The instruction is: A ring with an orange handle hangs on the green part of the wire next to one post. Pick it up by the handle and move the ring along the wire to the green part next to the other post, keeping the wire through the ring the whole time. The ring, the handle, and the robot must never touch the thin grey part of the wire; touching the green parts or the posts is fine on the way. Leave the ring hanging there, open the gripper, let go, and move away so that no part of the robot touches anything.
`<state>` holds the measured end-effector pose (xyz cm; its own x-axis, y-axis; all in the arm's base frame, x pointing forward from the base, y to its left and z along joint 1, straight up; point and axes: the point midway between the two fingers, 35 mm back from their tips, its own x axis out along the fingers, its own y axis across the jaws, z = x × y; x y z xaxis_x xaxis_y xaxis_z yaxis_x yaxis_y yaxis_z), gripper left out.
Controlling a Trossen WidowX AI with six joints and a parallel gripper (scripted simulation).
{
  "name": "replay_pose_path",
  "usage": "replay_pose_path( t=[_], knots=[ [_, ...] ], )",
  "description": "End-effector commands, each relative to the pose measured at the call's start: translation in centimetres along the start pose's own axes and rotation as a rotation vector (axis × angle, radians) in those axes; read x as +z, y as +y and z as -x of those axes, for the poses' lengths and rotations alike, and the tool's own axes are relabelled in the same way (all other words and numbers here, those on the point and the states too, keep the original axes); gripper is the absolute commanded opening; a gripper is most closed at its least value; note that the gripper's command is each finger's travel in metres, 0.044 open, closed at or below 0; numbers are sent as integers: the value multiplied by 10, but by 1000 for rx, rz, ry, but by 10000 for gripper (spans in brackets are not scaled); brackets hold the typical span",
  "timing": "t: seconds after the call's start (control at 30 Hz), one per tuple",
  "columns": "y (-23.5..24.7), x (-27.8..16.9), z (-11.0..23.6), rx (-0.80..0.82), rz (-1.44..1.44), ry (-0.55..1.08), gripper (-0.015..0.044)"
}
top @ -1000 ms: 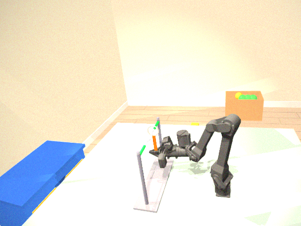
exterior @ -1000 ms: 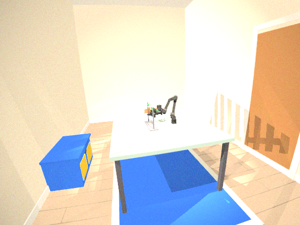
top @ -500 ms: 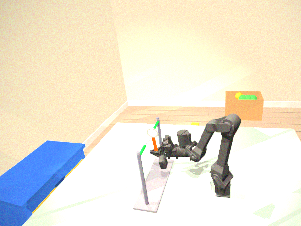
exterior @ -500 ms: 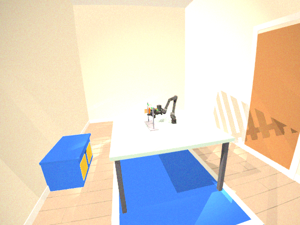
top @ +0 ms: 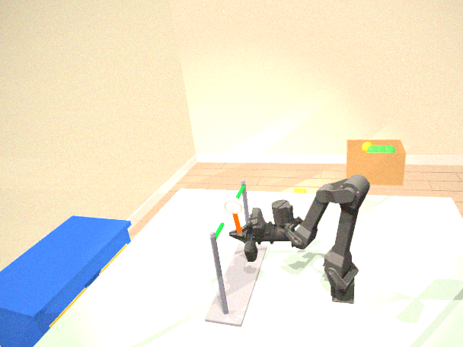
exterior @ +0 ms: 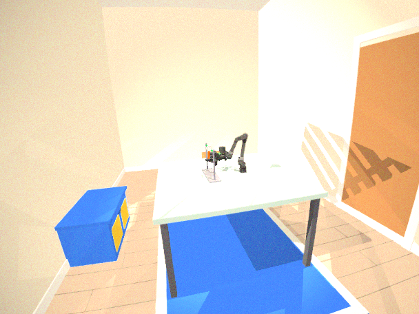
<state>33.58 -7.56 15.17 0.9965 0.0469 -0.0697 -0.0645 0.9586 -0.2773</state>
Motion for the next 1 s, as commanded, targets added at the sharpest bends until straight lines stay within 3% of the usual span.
replay_pose_path(
  t=[0.0,0.4,0.97],
  knots=[
    [5,-2,1,-4,-9,3,-150],
    [30,-1,1,-6,-126,8,-150],
    [71,10,19,17,-354,157,-150]
  ],
)
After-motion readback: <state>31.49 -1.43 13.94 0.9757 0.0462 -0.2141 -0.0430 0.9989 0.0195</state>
